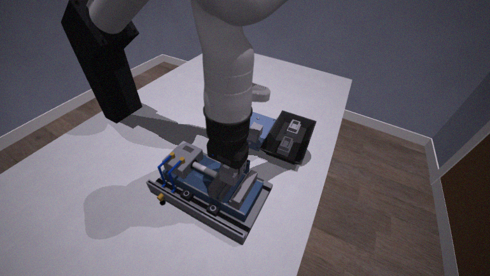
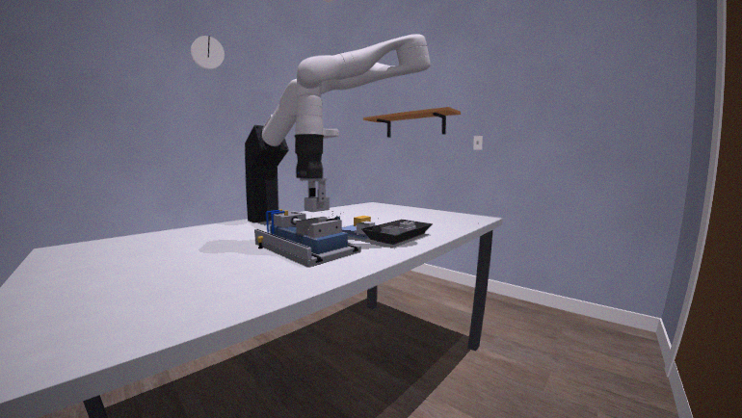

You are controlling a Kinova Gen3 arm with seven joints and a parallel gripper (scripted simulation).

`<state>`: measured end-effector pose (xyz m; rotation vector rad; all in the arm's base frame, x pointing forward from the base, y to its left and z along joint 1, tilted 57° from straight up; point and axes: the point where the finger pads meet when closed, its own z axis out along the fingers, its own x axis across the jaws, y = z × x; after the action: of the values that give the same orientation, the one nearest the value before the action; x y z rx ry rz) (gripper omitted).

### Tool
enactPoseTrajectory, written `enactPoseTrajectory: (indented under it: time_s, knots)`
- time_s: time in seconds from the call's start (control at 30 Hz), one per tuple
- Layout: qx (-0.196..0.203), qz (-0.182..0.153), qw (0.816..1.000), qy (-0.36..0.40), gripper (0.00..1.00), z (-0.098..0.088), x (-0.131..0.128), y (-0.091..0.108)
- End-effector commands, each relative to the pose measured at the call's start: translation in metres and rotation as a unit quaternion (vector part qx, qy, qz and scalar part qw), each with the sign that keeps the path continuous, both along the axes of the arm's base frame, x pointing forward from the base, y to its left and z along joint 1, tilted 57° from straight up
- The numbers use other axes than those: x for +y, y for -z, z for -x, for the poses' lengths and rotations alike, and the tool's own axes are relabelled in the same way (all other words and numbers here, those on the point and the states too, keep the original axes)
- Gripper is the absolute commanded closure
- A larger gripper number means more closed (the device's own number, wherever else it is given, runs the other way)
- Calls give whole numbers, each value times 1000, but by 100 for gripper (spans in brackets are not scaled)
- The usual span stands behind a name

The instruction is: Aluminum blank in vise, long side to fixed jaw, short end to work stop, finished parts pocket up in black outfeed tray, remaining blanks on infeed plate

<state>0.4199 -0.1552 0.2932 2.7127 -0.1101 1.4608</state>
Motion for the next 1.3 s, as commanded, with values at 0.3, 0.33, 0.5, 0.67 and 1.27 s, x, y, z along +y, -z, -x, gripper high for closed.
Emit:
enactPoseTrajectory:
  time_s: [0.3, 0.33, 0.5, 0.67, 1.27]
  knots:
    - [-5, -1, 1000, 2, 100, -2, -1, -3]
    - [-5, -1, 1000, 2, 100, -2, -1, -3]
    - [-5, -1, 1000, 1, 100, -4, -1, -2]
    - [-5, -1, 1000, 1, 100, -6, -1, -1]
    - [-5, -1, 1000, 1, 100, -16, -2, 5]
